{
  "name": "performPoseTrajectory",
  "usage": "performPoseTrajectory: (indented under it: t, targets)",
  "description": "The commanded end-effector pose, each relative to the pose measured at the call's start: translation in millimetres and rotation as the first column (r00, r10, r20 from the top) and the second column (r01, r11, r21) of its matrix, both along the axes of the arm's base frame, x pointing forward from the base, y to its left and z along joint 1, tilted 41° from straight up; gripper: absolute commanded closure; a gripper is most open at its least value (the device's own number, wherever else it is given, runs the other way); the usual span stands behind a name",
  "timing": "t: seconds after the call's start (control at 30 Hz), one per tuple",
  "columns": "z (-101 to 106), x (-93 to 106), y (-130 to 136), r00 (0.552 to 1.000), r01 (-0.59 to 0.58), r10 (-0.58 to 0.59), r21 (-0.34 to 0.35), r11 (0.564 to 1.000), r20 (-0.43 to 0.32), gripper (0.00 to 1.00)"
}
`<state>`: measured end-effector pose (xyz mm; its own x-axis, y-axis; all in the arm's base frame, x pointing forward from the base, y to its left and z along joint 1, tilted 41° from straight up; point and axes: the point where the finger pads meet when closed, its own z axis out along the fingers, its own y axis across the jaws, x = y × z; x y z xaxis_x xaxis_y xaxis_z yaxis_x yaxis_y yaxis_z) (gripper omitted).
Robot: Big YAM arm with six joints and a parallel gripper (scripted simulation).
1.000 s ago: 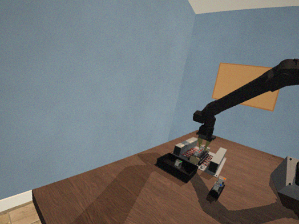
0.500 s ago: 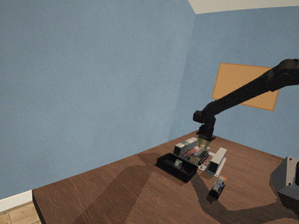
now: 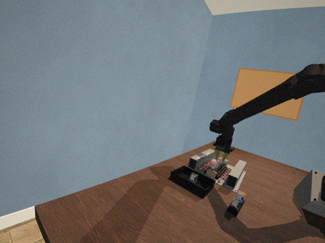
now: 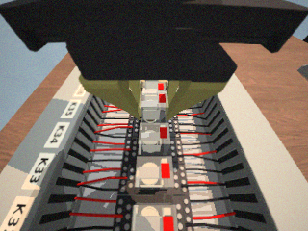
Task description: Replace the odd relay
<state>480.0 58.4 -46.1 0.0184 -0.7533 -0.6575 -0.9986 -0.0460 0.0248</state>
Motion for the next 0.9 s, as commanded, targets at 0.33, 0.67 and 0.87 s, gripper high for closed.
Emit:
performPoseTrajectory:
  t: [0.33, 0.67, 0.87]
  targets:
    - [12.0, 16.1, -9.3, 0.999, 0.016, -0.016, 0.0, 1.0, 0.041, 1.0]
    - [12.1, 15.4, -11.1, 0.999, 0.018, -0.018, 0.0, 1.0, 0.04, 1.0]
    - [12.2, 14.8, -13.0, 0.999, 0.019, -0.019, 0.0, 1.0, 0.04, 1.0]
